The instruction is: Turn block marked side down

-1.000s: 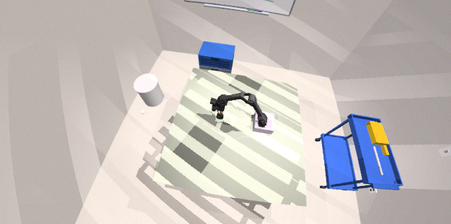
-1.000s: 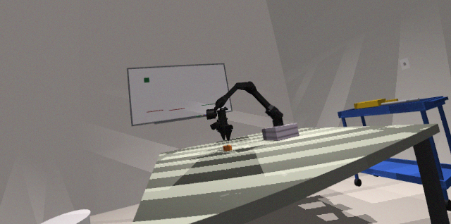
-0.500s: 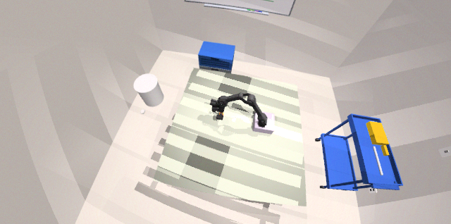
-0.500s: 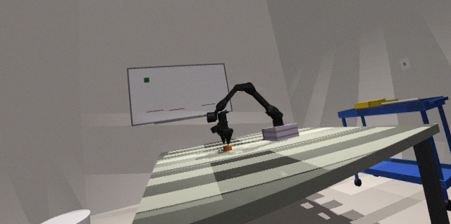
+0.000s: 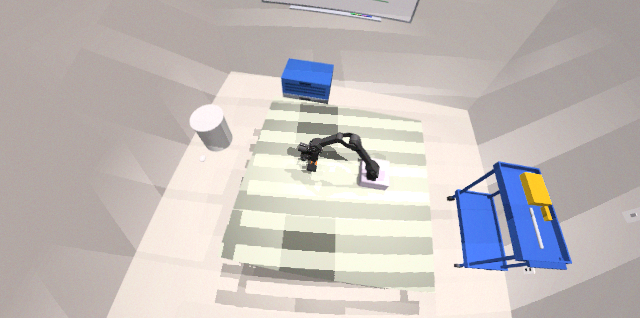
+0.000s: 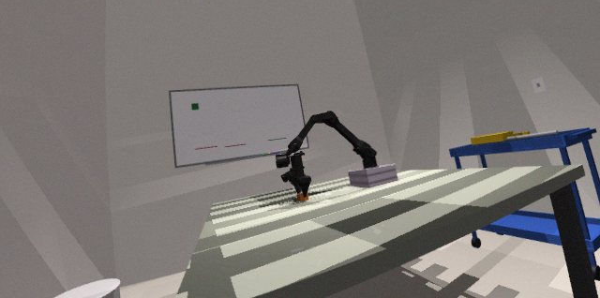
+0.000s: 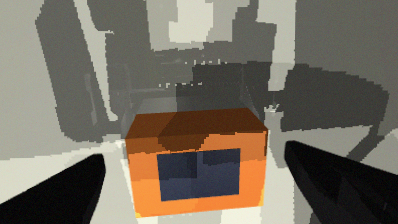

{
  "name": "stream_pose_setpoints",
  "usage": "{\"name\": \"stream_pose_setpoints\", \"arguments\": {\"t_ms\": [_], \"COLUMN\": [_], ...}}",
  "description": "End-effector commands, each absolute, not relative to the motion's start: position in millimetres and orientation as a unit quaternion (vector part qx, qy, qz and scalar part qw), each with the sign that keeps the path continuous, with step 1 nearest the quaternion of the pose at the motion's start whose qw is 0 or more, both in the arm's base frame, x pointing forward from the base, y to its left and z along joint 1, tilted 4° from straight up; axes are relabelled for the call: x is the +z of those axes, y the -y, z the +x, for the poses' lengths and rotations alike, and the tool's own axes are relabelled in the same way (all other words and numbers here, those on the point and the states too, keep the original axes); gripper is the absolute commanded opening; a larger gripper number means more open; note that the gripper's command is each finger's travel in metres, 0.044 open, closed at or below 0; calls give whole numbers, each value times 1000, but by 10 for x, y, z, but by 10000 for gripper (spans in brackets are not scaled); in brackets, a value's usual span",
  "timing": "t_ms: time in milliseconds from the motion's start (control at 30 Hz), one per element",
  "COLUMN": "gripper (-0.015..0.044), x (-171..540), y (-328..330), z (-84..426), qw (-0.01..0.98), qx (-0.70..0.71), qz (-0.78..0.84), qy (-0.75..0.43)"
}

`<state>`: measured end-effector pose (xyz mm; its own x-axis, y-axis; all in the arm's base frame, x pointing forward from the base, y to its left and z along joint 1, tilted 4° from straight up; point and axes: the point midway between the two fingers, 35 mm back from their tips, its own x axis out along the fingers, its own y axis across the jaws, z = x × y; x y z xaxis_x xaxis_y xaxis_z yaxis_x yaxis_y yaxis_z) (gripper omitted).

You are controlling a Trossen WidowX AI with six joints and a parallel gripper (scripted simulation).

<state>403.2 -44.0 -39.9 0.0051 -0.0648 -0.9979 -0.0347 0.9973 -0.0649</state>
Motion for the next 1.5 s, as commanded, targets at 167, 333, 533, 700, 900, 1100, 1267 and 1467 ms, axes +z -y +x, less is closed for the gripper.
{"name": "stream_pose_setpoints", "arguments": {"t_ms": [167, 333, 533, 700, 900, 1100, 1267, 1467], "gripper": [276, 242, 203, 169, 90, 0, 0, 0], "x": [-450, -450, -450, -450, -402, -150, -166, -220], "y": [436, 436, 436, 436, 434, 418, 419, 423], "z": [4009, 4009, 4009, 4009, 4011, 4012, 4019, 4042], "qw": [705, 705, 705, 705, 705, 705, 713, 743], "qx": [-8, -8, -8, -8, -8, -8, -8, -6], "qz": [-36, -36, -36, -36, -36, -36, -35, -33], "qy": [-709, -709, -709, -709, -709, -709, -701, -668]}}
